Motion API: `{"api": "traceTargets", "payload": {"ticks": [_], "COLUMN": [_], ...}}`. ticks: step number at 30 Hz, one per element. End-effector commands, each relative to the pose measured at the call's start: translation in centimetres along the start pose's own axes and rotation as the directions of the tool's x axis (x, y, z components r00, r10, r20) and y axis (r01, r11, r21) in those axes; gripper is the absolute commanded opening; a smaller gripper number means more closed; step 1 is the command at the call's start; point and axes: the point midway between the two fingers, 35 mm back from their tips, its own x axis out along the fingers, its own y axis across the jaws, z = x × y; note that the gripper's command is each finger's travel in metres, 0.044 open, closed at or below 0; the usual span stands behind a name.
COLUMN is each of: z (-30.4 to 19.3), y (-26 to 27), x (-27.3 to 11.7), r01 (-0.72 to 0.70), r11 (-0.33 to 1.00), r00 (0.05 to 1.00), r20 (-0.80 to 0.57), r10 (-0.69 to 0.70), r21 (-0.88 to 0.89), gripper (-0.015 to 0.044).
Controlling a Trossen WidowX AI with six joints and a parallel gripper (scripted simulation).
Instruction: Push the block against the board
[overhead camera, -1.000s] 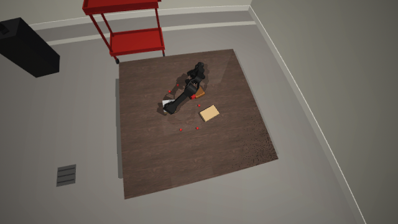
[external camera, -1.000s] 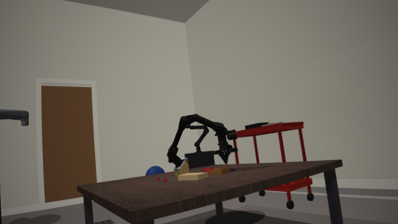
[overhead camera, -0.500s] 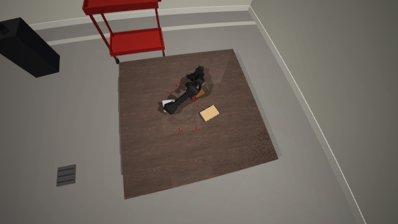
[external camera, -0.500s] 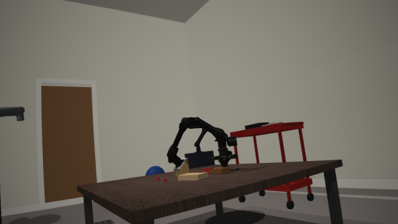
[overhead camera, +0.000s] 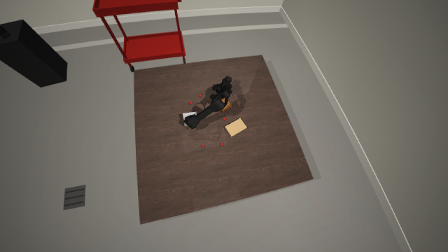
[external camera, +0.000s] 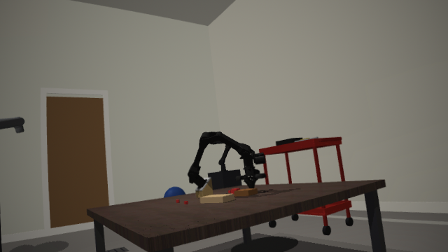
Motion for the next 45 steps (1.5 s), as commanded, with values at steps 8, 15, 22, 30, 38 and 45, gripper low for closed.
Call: {"api": "traceTargets", "payload": {"ticks": [8, 15, 22, 30, 38, 45], "z": [-2.2, -3.3, -4.5, -5.8, -7.1, -8.1], "y": [0.1, 0.1, 0.1, 0.2, 0.4, 0.5], "x": [0.3, 0.3, 0.3, 0.3, 0.4, 0.5], "r01": [-0.008, -0.008, -0.009, -0.01, -0.011, -0.013], "r11": [1.0, 1.0, 1.0, 1.0, 1.0, 1.0], "r00": [1.0, 1.0, 1.0, 1.0, 1.0, 1.0], "r20": [-0.007, -0.008, -0.009, -0.011, -0.014, -0.016], "r10": [0.008, 0.008, 0.009, 0.01, 0.011, 0.013], "r21": [-0.005, -0.005, -0.004, -0.004, -0.004, -0.003], "gripper": [0.0, 0.0, 0.0, 0.0, 0.0, 0.0]}}
